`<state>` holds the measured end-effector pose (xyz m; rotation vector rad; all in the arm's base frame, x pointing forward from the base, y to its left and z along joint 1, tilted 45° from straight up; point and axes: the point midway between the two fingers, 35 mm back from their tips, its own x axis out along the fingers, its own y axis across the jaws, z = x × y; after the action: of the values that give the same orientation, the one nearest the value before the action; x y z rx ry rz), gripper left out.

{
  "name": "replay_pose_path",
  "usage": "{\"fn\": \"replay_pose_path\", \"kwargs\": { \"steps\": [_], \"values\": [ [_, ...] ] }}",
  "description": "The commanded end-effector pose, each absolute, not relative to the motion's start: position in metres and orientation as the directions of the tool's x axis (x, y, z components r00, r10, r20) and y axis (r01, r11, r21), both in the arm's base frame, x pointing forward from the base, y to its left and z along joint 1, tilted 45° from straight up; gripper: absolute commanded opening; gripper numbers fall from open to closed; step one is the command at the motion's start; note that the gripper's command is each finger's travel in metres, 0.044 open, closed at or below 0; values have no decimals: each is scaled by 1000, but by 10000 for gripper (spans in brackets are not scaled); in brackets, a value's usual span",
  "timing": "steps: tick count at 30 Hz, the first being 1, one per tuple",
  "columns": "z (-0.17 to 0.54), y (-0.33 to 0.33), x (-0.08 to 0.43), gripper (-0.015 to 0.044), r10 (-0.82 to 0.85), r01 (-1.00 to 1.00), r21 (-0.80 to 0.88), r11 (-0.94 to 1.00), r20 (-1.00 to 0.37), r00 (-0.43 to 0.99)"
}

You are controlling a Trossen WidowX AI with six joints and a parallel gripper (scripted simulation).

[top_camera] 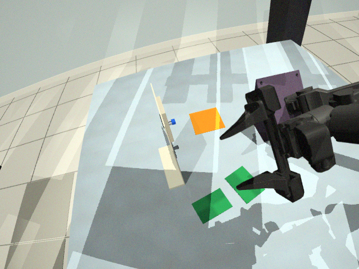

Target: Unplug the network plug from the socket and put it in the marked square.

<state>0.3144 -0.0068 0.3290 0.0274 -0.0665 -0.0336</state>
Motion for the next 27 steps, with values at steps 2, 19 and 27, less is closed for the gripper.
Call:
{"fn": "replay_pose_path", "kwargs": {
  "steps": [2, 19, 27],
  "values": [
    [326, -8, 317, 348, -37, 36, 18, 999, 64, 997],
    [241, -37, 358, 156, -113, 110, -255, 961, 5, 994],
    [200, -52, 362, 156, -148, 128, -379, 917, -24, 989]
  ]
}}
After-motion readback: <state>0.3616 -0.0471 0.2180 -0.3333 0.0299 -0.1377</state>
